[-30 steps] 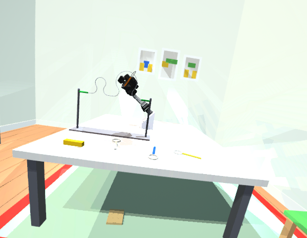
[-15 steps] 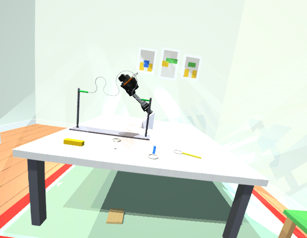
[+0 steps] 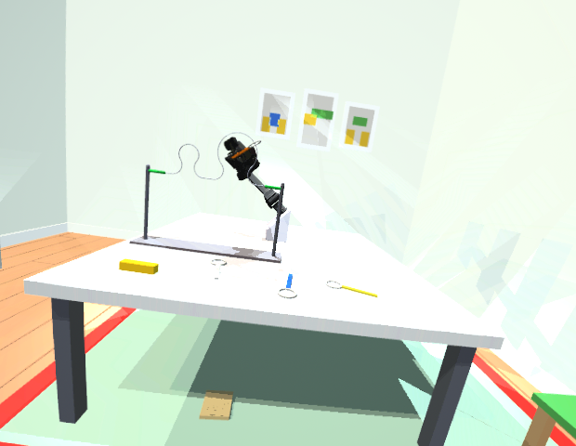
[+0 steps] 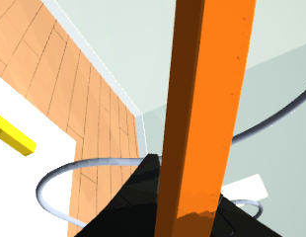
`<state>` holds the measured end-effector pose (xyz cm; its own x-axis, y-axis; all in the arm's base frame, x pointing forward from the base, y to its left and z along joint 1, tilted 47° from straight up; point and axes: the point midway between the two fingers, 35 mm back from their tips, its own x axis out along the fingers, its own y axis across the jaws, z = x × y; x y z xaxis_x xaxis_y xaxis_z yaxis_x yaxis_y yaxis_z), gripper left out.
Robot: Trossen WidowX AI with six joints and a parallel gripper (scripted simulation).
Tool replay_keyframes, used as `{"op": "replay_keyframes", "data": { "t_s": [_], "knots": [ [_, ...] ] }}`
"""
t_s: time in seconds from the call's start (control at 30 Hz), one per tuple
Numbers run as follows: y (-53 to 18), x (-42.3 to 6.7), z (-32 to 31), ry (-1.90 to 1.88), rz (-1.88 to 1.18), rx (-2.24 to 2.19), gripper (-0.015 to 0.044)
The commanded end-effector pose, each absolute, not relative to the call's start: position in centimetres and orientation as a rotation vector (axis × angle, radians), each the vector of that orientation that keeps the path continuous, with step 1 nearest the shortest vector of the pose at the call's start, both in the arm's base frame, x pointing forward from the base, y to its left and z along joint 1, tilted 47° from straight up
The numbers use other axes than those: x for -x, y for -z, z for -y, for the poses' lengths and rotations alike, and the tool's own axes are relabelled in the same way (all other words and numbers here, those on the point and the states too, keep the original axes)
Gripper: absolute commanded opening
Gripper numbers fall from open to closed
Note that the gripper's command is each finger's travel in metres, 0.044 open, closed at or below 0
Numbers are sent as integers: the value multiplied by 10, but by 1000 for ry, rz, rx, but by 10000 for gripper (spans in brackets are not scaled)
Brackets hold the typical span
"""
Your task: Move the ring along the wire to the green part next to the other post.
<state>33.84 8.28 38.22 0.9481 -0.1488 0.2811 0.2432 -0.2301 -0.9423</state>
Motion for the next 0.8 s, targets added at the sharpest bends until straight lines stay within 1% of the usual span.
{"op": "replay_keyframes", "data": {
  "t_s": [0.0,0.77],
  "knots": [
    [-383,-338,-84,374,89,1819,-150],
    [-394,-336,-89,453,174,2084,-150]
  ]
}}
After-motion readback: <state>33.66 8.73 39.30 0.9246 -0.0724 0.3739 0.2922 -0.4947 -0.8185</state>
